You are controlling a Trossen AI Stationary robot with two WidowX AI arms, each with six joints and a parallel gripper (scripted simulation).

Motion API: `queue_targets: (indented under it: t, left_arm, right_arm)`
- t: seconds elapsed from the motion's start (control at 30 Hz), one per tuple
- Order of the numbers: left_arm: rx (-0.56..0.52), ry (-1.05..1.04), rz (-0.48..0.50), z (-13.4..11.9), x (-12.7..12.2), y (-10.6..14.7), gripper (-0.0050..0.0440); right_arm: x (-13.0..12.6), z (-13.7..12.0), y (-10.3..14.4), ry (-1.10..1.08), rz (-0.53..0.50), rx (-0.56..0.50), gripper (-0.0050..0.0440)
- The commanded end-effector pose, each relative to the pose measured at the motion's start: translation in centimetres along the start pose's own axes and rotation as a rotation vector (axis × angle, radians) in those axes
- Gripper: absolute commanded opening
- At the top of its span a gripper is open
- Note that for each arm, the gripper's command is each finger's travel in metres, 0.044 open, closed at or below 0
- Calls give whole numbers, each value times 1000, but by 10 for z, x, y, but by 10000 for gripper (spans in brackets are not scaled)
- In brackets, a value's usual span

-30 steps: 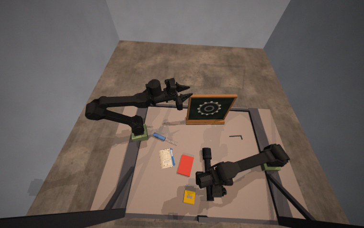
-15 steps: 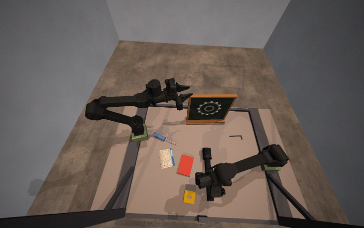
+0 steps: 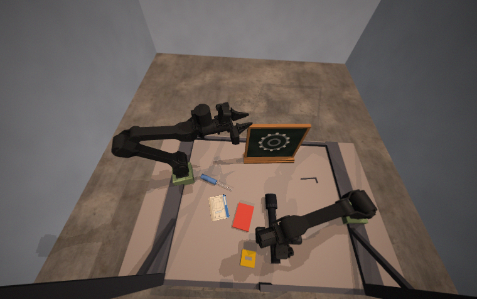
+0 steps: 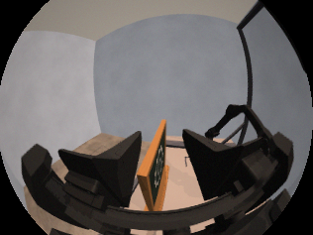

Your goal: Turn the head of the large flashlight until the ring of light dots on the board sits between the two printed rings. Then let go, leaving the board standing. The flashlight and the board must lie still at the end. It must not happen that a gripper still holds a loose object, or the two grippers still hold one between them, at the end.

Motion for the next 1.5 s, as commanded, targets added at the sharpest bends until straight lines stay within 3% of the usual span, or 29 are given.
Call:
queue_targets:
  t: [0.0, 0.47, 0.5, 1.33, 1.37, 1.47]
  left_arm:
    - [-17, -2, -3, 6, -1, 1, 230]
    - [-17, -2, -3, 6, -1, 1, 230]
    - [-17, -2, -3, 6, -1, 1, 230]
    - [-17, -2, -3, 6, -1, 1, 230]
    - [-17, -2, -3, 6, -1, 1, 440]
    - [-17, -2, -3, 6, -1, 1, 440]
  right_arm:
    - [0, 0, 0, -1, -17, -2, 440]
    - [0, 0, -11, -1, -14, -3, 440]
    - [0, 0, -11, -1, -15, -3, 130]
    - [-1, 0, -7, 0, -26, -6, 130]
    - [-1, 0, -7, 0, -26, -6, 130]
    - [-1, 0, -7, 0, -27, -6, 130]
Point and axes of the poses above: on each arm, the point midway between the two fingers, 35 mm back from their tips, its own y axis back along the fingers, its own x axis across the jaws, z = x × y, the point moved 8 cm from there along y, back along the fingers, and after that the axes turned 14 degrees about y, right-handed, at the moved point
